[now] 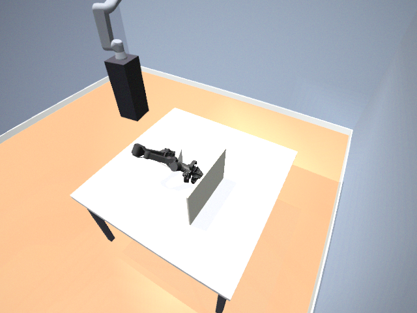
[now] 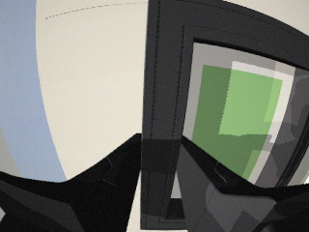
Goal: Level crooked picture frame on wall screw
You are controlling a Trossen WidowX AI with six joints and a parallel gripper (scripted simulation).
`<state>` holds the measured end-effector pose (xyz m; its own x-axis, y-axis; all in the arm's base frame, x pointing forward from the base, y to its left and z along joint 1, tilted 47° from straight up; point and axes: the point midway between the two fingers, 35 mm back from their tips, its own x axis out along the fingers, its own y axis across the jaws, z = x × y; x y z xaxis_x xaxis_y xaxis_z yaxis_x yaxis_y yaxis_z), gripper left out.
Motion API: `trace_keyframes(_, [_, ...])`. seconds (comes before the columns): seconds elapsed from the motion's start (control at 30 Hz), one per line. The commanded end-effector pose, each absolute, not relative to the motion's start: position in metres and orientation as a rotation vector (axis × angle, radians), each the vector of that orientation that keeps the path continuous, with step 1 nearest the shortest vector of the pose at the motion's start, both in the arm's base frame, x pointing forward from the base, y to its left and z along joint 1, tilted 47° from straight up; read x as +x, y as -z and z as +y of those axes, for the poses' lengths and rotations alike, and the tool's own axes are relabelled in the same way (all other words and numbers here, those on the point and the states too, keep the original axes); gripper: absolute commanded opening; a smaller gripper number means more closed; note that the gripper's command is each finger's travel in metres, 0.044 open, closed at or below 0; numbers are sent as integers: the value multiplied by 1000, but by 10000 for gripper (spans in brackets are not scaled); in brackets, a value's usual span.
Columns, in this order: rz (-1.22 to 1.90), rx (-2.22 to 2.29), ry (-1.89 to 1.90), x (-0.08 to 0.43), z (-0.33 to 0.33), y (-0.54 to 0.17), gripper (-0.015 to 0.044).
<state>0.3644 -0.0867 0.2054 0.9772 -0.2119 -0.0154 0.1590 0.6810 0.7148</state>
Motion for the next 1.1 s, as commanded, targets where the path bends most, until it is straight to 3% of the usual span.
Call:
trace_keyframes(0.0, [-68,760,209,364,-87,-205,0])
trace_keyframes(0.3, [-63,713,210,364,-87,-205,0])
trace_keyframes(0.63, [-65,743,209,364,-87,-205,260])
trace_keyframes(0.8, [-67,759,209,360,-86,-207,260])
trace_keyframes(1.07, [-86,954,205,302,-75,-216,260])
